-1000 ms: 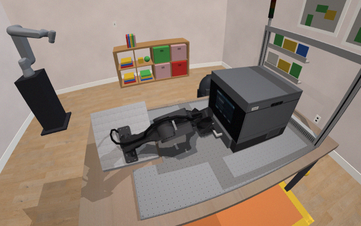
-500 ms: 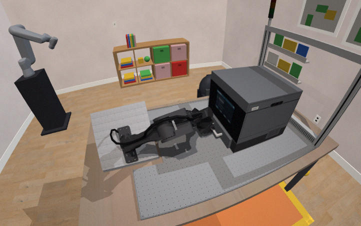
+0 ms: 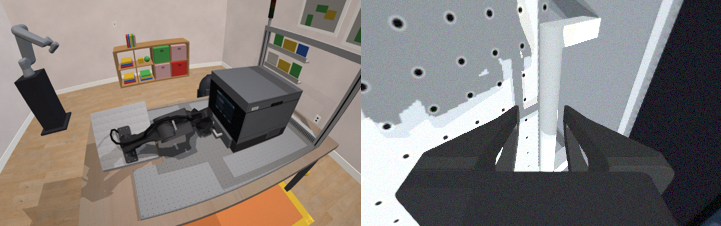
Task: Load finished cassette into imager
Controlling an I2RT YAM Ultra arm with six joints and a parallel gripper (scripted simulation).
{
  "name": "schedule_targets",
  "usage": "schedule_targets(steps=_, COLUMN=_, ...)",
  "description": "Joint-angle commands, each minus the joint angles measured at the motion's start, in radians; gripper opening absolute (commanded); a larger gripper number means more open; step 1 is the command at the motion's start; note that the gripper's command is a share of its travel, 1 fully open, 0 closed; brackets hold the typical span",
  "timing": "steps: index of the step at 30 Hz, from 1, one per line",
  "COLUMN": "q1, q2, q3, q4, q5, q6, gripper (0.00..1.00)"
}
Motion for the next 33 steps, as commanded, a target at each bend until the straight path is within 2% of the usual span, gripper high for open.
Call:
schedule_targets(steps=1, q1=0.014, q2=-0.031, q3=0.019, q4=-0.011, q5=-0.013, q6=0.002, gripper=0.35)
schedule_targets(steps=5, q1=0.014, q2=-0.031, q3=0.019, q4=-0.011, q5=-0.013, q6=0.002, gripper=0.35)
schedule_targets(steps=7, q1=0.023, q2=-0.037, q3=-0.021, q4=-0.014, q5=0.000, q6=0.011, gripper=0.35)
schedule_targets(steps=20, q1=0.049, q2=-0.090, q3=-0.069, q4=-0.031, q5=0.025, q6=0.031, gripper=0.35)
schedule_targets(steps=23, q1=0.052, q2=-0.096, q3=-0.056, q4=-0.034, q5=0.020, q6=0.033, gripper=0.35)
schedule_targets(steps=24, q1=0.054, q2=-0.099, q3=-0.076, q4=-0.035, q5=0.026, q6=0.034, gripper=0.35)
schedule_targets(steps=33, q1=0.073, q2=-0.136, q3=-0.106, q4=-0.051, q5=0.044, q6=0.050, gripper=0.35)
